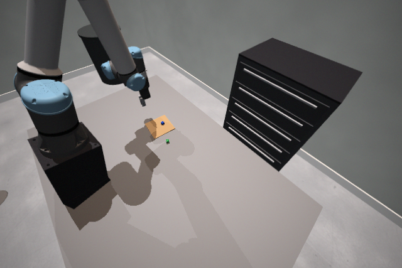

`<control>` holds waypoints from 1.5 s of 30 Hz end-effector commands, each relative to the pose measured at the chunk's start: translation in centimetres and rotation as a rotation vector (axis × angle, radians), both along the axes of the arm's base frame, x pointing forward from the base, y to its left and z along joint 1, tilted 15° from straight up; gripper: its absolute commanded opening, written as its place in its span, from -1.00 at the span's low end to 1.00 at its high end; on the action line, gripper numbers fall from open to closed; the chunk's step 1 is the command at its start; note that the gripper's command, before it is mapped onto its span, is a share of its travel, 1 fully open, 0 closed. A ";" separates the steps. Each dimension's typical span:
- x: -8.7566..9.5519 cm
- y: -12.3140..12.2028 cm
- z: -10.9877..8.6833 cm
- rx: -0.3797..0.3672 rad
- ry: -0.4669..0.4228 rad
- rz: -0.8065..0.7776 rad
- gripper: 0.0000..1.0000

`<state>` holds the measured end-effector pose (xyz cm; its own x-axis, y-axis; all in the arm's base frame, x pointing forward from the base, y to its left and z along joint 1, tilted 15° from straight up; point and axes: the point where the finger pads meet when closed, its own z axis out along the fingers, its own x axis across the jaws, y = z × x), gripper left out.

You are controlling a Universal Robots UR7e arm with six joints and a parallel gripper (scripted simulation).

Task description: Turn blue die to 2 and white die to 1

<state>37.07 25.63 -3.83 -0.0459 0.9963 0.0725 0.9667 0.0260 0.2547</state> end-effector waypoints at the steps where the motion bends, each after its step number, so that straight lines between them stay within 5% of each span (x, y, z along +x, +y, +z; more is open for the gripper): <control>1: 0.0 0.0 0.1 0.000 -0.001 0.001 -0.32; 12: 1.1 -4.9 0.0 -0.025 -0.005 0.093 -0.32; 22: 1.8 -12.7 -0.2 -0.064 -0.021 0.246 -0.32; 45: 1.8 -13.3 -0.3 -0.068 -0.023 0.260 -0.32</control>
